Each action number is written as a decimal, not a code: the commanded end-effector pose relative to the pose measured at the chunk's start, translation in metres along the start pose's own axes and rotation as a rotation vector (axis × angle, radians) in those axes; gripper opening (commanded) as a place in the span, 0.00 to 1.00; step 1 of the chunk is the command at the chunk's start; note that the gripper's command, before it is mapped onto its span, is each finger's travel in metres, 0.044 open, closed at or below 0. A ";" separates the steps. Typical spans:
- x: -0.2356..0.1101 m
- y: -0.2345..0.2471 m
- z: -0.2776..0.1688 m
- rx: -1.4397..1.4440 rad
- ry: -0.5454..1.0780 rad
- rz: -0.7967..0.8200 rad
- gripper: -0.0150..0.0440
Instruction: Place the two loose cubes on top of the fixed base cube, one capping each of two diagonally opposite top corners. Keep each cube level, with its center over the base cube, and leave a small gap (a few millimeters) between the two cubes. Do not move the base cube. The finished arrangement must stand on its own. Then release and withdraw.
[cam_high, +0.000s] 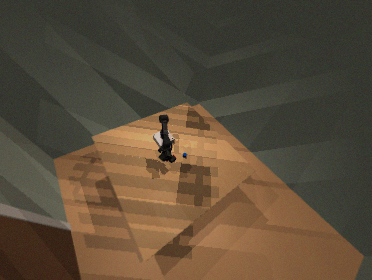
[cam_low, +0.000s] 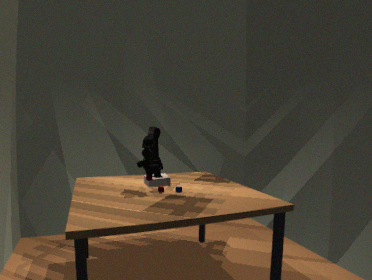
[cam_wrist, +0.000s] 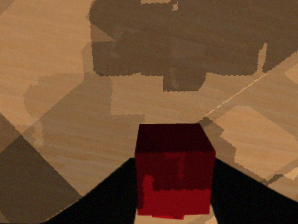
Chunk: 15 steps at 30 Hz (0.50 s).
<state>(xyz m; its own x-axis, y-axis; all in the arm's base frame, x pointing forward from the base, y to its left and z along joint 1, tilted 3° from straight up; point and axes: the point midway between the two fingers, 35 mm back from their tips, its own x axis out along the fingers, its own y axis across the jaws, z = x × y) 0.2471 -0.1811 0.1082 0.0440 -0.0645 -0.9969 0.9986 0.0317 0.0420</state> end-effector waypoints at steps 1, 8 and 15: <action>-0.010 0.000 0.000 0.004 -0.006 0.004 0.43; -0.007 0.010 -0.015 -0.097 -0.003 0.004 0.43; -0.002 0.020 -0.035 -0.226 -0.001 0.005 0.43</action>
<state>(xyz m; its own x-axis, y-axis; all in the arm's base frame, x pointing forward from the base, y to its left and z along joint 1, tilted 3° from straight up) 0.2646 -0.1547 0.1138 0.0583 -0.0673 -0.9960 0.9785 0.2017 0.0437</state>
